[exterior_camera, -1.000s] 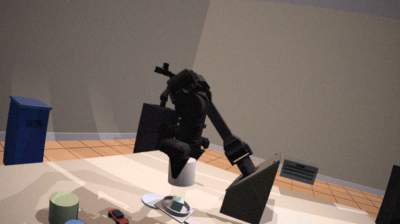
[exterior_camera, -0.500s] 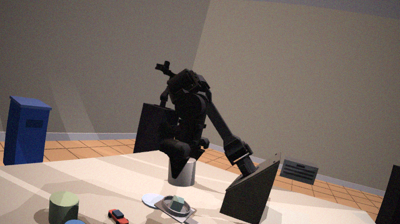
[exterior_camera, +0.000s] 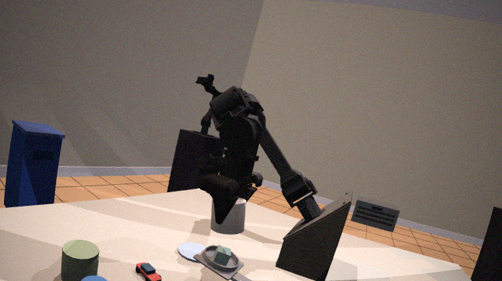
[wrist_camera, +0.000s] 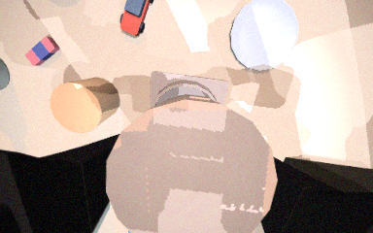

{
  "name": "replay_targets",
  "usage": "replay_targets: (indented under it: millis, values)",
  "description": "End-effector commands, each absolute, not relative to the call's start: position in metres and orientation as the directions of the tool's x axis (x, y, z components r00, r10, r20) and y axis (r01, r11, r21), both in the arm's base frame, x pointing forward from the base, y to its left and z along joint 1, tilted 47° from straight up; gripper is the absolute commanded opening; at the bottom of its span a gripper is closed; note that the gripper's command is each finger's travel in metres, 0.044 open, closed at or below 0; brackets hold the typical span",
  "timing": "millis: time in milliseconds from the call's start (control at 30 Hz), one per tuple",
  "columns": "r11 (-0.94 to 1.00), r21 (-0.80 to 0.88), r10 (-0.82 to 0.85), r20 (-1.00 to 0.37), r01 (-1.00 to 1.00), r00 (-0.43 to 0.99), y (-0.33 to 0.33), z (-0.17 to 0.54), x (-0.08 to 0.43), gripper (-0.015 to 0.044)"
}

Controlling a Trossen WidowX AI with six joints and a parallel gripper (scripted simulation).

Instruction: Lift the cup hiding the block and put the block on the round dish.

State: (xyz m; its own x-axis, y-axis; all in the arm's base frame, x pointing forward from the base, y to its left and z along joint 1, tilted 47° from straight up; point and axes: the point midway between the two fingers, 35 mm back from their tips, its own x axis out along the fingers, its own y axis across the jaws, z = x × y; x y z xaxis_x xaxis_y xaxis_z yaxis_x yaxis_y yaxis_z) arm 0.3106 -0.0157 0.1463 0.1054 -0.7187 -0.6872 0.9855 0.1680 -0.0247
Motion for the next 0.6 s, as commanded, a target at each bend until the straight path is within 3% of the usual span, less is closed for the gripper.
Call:
replay_targets:
  millis: [0, 333, 567]
  values:
    - [0.170, -0.026, -0.719, -0.687, 0.985, 0.106, -0.016, 0.146, 0.311, 0.0000]
    - [0.169, -0.027, -0.718, -0.688, 0.985, 0.105, -0.017, 0.146, 0.310, 0.0000]
    - [0.153, -0.033, -0.688, -0.721, 0.988, 0.083, -0.051, 0.153, 0.298, 0.0000]
